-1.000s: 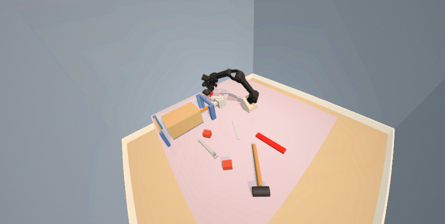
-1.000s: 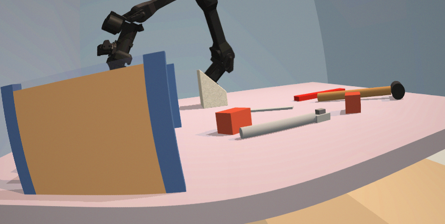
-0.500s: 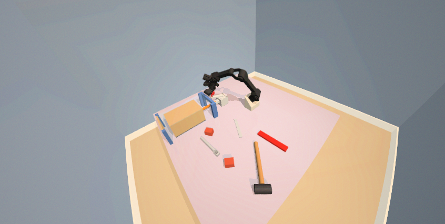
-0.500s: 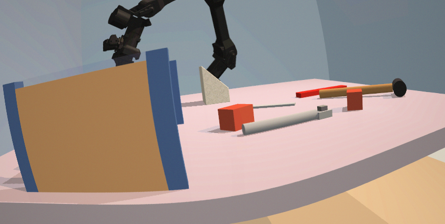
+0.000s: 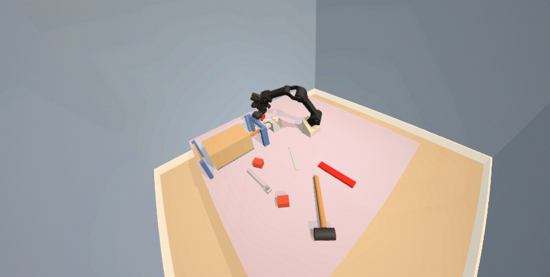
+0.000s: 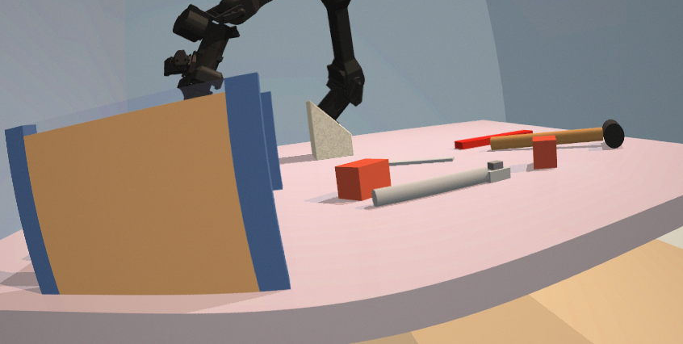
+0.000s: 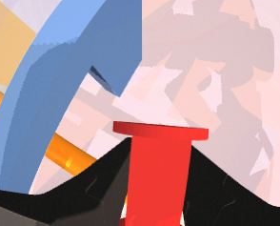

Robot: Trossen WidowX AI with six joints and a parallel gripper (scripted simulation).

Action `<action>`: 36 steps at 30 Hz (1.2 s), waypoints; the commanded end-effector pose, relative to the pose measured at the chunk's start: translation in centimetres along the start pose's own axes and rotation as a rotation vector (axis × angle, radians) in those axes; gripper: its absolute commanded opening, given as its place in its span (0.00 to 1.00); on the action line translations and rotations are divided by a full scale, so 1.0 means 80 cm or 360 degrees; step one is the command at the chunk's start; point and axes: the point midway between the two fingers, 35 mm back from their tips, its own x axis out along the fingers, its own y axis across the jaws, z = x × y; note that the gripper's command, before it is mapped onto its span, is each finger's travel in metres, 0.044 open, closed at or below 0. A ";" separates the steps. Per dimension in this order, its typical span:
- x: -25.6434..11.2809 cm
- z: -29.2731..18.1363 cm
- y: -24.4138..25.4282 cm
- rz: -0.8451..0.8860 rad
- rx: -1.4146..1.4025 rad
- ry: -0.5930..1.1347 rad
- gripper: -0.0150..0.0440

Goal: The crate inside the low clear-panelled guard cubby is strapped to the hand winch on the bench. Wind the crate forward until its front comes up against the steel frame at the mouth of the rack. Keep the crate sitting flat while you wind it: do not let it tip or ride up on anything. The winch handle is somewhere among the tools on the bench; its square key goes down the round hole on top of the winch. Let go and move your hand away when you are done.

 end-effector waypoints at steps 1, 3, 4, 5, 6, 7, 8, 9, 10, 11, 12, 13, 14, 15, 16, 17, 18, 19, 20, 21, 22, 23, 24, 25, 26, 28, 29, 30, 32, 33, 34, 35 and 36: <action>-0.002 -0.017 0.013 0.0026 -0.0002 0.0048 0.25; -0.004 -0.019 0.016 0.0026 -0.0001 0.0048 0.25; -0.004 -0.020 0.016 0.0026 -0.0001 0.0048 0.25; -0.005 -0.022 0.018 0.0026 -0.0001 0.0048 0.25; -0.005 -0.023 0.018 0.0026 -0.0001 0.0048 0.25; -0.006 -0.024 0.020 0.0026 -0.0001 0.0049 0.25; -0.006 -0.025 0.020 0.0026 -0.0001 0.0049 0.25; -0.007 -0.027 0.021 0.0026 -0.0001 0.0049 0.25; -0.008 -0.028 0.022 0.0026 -0.0001 0.0049 0.25; -0.008 -0.030 0.023 0.0026 -0.0001 0.0049 0.25; -0.009 -0.031 0.024 0.0026 -0.0001 0.0050 0.25; -0.010 -0.032 0.025 0.0026 -0.0001 0.0050 0.25; -0.010 -0.033 0.026 0.0026 -0.0001 0.0050 0.25; -0.011 -0.035 0.026 0.0026 -0.0001 0.0050 0.25; -0.012 -0.036 0.027 0.0027 -0.0001 0.0050 0.25; -0.012 -0.038 0.028 0.0027 -0.0001 0.0051 0.25; -0.013 -0.039 0.029 0.0027 -0.0001 0.0051 0.25; -0.014 -0.041 0.029 0.0027 -0.0001 0.0051 0.25; -0.014 -0.042 0.030 0.0027 -0.0001 0.0051 0.25; -0.015 -0.043 0.031 0.0027 -0.0001 0.0051 0.25; -0.016 -0.045 0.031 0.0027 -0.0001 0.0052 0.25; -0.017 -0.046 0.032 0.0027 0.0000 0.0052 0.25; -0.017 -0.047 0.033 0.0027 0.0000 0.0052 0.25; -0.018 -0.049 0.033 0.0027 0.0000 0.0052 0.25; -0.018 -0.050 0.034 0.0027 0.0000 0.0052 0.25; -0.020 -0.053 0.035 0.0027 0.0000 0.0053 0.25; -0.021 -0.055 0.035 0.0027 0.0000 0.0053 0.25; -0.021 -0.056 0.036 0.0027 0.0000 0.0053 0.25; -0.023 -0.059 0.036 0.0027 0.0000 0.0053 0.25; -0.024 -0.061 0.037 0.0027 0.0000 0.0054 0.25; -0.024 -0.062 0.037 0.0027 0.0000 0.0054 0.25; -0.025 -0.064 0.038 0.0027 0.0000 0.0054 0.25; -0.026 -0.065 0.038 0.0027 0.0000 0.0054 0.25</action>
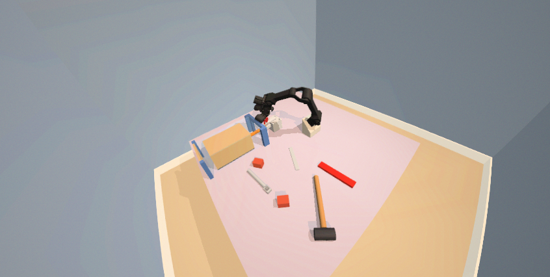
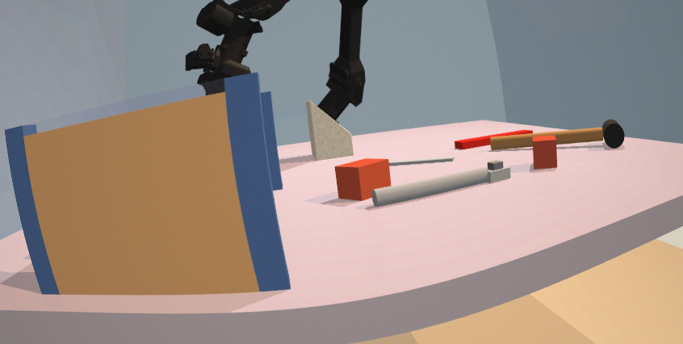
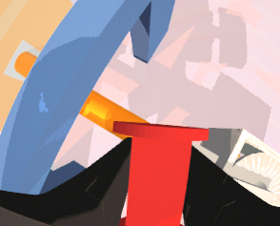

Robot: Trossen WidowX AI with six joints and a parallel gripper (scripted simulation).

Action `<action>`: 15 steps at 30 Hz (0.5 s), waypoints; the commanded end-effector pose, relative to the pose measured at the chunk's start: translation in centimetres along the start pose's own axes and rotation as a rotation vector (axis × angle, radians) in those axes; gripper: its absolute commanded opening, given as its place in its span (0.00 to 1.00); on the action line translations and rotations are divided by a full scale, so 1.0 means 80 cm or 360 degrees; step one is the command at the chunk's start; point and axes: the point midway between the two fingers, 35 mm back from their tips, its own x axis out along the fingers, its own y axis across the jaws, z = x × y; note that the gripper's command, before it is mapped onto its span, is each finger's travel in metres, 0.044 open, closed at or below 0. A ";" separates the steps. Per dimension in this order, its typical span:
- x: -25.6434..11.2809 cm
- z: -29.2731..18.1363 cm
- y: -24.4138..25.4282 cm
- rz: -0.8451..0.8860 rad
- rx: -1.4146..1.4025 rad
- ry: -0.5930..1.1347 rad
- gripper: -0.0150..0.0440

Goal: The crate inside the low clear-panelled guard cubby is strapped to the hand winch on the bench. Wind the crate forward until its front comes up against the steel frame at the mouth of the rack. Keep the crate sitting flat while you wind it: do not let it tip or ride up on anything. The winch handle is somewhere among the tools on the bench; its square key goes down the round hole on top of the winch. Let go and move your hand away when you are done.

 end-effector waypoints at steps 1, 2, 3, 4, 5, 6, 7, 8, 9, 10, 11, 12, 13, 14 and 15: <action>-0.002 -0.017 0.004 0.0009 0.0010 0.0045 0.25; -0.003 -0.018 0.004 0.0009 0.0010 0.0045 0.25; -0.004 -0.020 0.004 0.0009 0.0010 0.0045 0.25; -0.004 -0.021 0.005 0.0009 0.0010 0.0045 0.25; -0.005 -0.023 0.005 0.0009 0.0010 0.0046 0.25; -0.006 -0.024 0.005 0.0009 0.0010 0.0046 0.25; -0.007 -0.026 0.005 0.0009 0.0010 0.0046 0.25; -0.007 -0.027 0.005 0.0009 0.0010 0.0046 0.25; -0.008 -0.029 0.005 0.0009 0.0010 0.0046 0.25; -0.009 -0.030 0.006 0.0009 0.0010 0.0047 0.25; -0.010 -0.032 0.006 0.0009 0.0010 0.0047 0.25; -0.010 -0.033 0.006 0.0009 0.0010 0.0047 0.25; -0.011 -0.035 0.006 0.0009 0.0010 0.0047 0.25; -0.012 -0.036 0.006 0.0009 0.0010 0.0047 0.25; -0.013 -0.038 0.006 0.0009 0.0011 0.0047 0.25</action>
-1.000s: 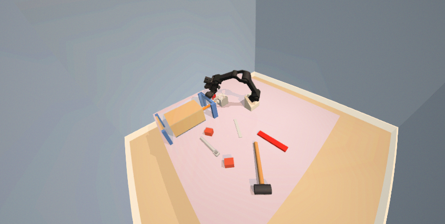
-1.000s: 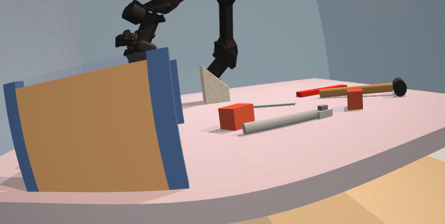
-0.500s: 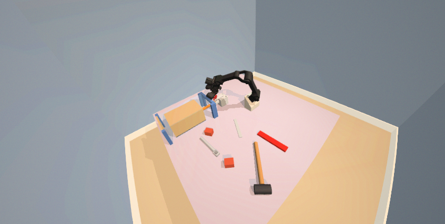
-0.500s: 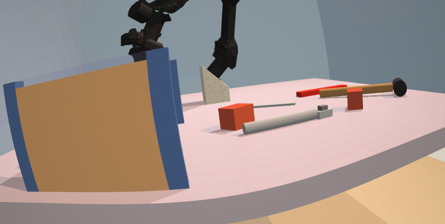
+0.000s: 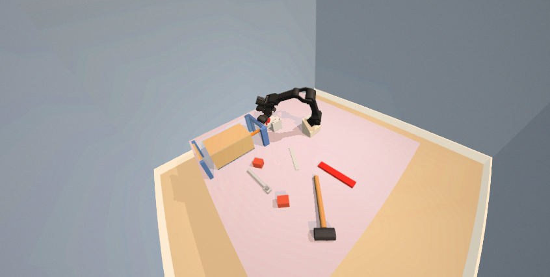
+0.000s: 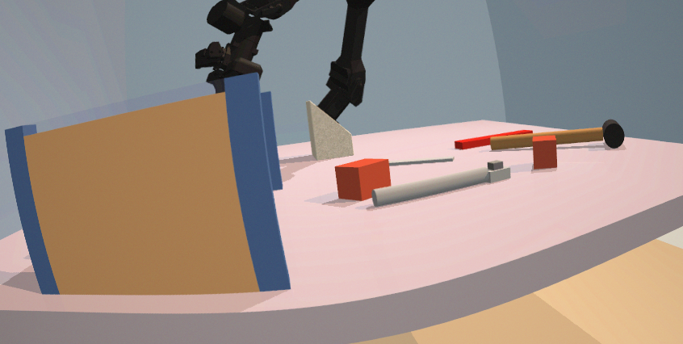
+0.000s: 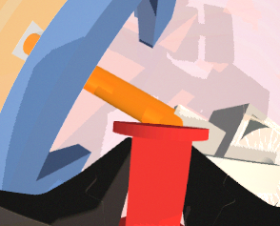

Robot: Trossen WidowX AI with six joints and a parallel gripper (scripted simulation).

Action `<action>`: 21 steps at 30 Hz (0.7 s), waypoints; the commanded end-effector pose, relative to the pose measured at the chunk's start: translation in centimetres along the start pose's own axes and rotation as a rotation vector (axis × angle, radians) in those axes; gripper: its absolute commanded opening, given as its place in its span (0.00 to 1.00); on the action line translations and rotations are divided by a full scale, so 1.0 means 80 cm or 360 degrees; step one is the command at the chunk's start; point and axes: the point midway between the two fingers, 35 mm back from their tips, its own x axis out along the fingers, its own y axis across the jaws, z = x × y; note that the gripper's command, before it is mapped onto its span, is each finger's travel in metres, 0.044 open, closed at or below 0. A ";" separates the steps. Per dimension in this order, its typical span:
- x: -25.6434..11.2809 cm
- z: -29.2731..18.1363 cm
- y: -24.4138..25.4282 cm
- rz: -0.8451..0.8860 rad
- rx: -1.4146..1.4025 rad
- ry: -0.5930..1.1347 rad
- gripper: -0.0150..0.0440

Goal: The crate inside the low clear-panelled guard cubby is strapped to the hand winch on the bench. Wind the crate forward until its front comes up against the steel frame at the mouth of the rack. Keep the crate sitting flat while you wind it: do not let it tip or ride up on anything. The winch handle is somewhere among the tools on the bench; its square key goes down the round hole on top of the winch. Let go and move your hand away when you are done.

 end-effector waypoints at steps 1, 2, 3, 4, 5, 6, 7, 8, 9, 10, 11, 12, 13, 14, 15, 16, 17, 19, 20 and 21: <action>-0.002 -0.015 0.001 0.0003 0.0011 0.0042 0.25; -0.003 -0.017 0.001 0.0003 0.0011 0.0042 0.25; -0.003 -0.019 0.001 0.0003 0.0012 0.0042 0.25; -0.004 -0.020 0.000 0.0003 0.0012 0.0042 0.25; -0.005 -0.022 0.000 0.0003 0.0012 0.0043 0.25; -0.006 -0.024 0.000 0.0003 0.0012 0.0043 0.25; -0.006 -0.025 0.000 0.0003 0.0012 0.0043 0.25; -0.007 -0.027 0.000 0.0003 0.0012 0.0043 0.25; -0.008 -0.028 0.000 0.0003 0.0012 0.0043 0.25; -0.009 -0.030 -0.001 0.0003 0.0012 0.0043 0.25; -0.009 -0.031 -0.001 0.0003 0.0012 0.0044 0.25; -0.010 -0.033 -0.001 0.0003 0.0012 0.0044 0.25; -0.011 -0.034 -0.002 0.0003 0.0012 0.0044 0.25; -0.012 -0.036 -0.002 0.0003 0.0012 0.0044 0.25; -0.012 -0.037 -0.002 0.0003 0.0012 0.0044 0.25; -0.013 -0.039 -0.003 0.0002 0.0012 0.0044 0.25; -0.014 -0.040 -0.003 0.0002 0.0013 0.0045 0.25; -0.015 -0.043 -0.004 0.0002 0.0013 0.0045 0.25; -0.016 -0.045 -0.005 0.0002 0.0013 0.0045 0.25; -0.016 -0.046 -0.005 0.0002 0.0013 0.0045 0.25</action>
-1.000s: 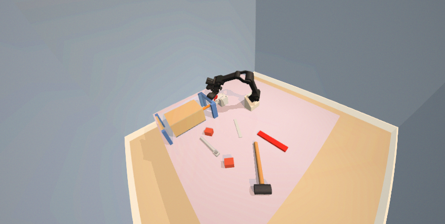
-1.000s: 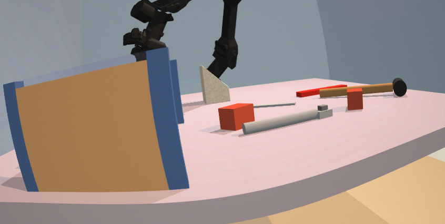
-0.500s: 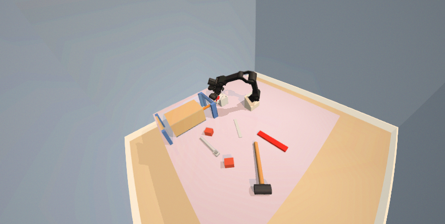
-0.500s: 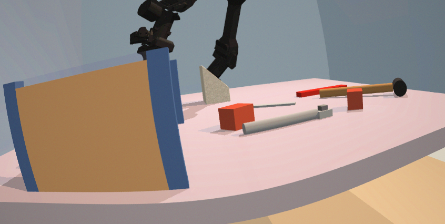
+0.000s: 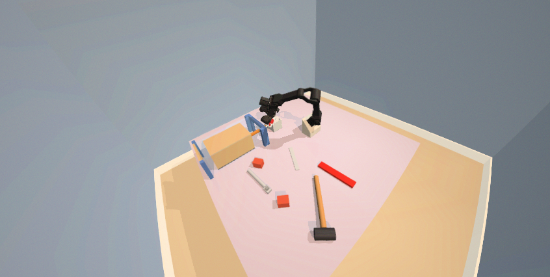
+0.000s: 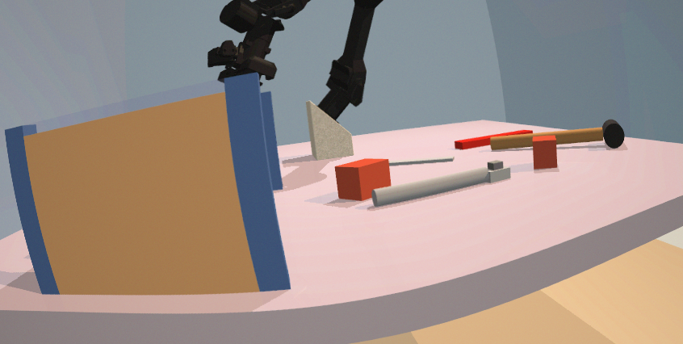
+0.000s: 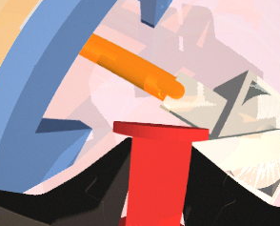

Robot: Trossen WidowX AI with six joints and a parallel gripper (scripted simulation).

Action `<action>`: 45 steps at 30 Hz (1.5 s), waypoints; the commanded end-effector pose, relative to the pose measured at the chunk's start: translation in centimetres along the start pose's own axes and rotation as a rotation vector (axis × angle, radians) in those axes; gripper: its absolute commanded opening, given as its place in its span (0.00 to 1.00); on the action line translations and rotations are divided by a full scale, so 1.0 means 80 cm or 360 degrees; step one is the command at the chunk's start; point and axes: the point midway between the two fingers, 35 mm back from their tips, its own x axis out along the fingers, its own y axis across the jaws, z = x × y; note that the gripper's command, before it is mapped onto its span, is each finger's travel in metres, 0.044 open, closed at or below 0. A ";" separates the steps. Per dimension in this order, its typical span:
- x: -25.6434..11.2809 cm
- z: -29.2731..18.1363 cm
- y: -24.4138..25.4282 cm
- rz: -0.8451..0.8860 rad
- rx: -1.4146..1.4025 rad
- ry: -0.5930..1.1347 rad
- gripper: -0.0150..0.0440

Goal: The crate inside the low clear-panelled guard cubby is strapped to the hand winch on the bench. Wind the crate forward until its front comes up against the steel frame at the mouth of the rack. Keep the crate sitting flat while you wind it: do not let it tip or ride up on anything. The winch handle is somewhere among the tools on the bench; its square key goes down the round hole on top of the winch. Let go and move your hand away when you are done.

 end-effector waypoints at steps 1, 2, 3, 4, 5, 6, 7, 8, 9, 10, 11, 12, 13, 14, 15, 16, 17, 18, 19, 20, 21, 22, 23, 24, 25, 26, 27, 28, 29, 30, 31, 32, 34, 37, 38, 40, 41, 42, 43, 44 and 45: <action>-0.003 -0.015 -0.004 -0.0004 0.0016 0.0038 0.25; -0.003 -0.016 -0.004 -0.0004 0.0016 0.0038 0.25; -0.004 -0.018 -0.005 -0.0004 0.0016 0.0038 0.25; -0.004 -0.019 -0.006 -0.0004 0.0016 0.0039 0.25; -0.005 -0.021 -0.006 -0.0004 0.0016 0.0039 0.25; -0.006 -0.022 -0.007 -0.0004 0.0016 0.0039 0.25; -0.007 -0.024 -0.008 -0.0004 0.0016 0.0039 0.25; -0.007 -0.025 -0.008 -0.0004 0.0016 0.0039 0.25; -0.008 -0.027 -0.009 -0.0005 0.0016 0.0039 0.25; -0.009 -0.028 -0.010 -0.0005 0.0016 0.0039 0.25; -0.009 -0.029 -0.010 -0.0005 0.0016 0.0039 0.25; -0.010 -0.031 -0.011 -0.0005 0.0016 0.0040 0.25; -0.011 -0.032 -0.012 -0.0005 0.0016 0.0040 0.25; -0.011 -0.033 -0.013 -0.0005 0.0016 0.0040 0.25; -0.012 -0.035 -0.014 -0.0005 0.0017 0.0040 0.25; -0.012 -0.036 -0.014 -0.0005 0.0017 0.0040 0.25; -0.013 -0.038 -0.015 -0.0005 0.0017 0.0040 0.25; -0.014 -0.039 -0.016 -0.0006 0.0017 0.0040 0.25; -0.015 -0.040 -0.017 -0.0006 0.0017 0.0040 0.25; -0.015 -0.041 -0.018 -0.0006 0.0017 0.0041 0.25; -0.016 -0.043 -0.019 -0.0006 0.0017 0.0041 0.25; -0.016 -0.044 -0.020 -0.0006 0.0017 0.0041 0.25; -0.017 -0.045 -0.021 -0.0006 0.0017 0.0041 0.25; -0.018 -0.046 -0.022 -0.0006 0.0017 0.0041 0.25; -0.018 -0.048 -0.023 -0.0006 0.0017 0.0041 0.25; -0.019 -0.049 -0.024 -0.0006 0.0017 0.0041 0.25; -0.019 -0.050 -0.025 -0.0007 0.0017 0.0041 0.25; -0.020 -0.051 -0.026 -0.0007 0.0017 0.0041 0.25; -0.021 -0.053 -0.028 -0.0007 0.0017 0.0041 0.25; -0.021 -0.054 -0.028 -0.0007 0.0018 0.0041 0.25; -0.022 -0.055 -0.030 -0.0007 0.0018 0.0042 0.25; -0.022 -0.056 -0.031 -0.0007 0.0018 0.0042 0.25; -0.023 -0.058 -0.033 -0.0008 0.0018 0.0042 0.25; -0.025 -0.062 -0.037 -0.0008 0.0018 0.0042 0.25; -0.025 -0.063 -0.038 -0.0008 0.0018 0.0042 0.25; -0.026 -0.065 -0.041 -0.0008 0.0018 0.0042 0.25; -0.027 -0.066 -0.042 -0.0009 0.0018 0.0042 0.25; -0.027 -0.067 -0.043 -0.0009 0.0018 0.0042 0.25; -0.028 -0.068 -0.045 -0.0009 0.0018 0.0042 0.25; -0.028 -0.069 -0.046 -0.0009 0.0018 0.0042 0.25; -0.029 -0.070 -0.048 -0.0009 0.0019 0.0043 0.25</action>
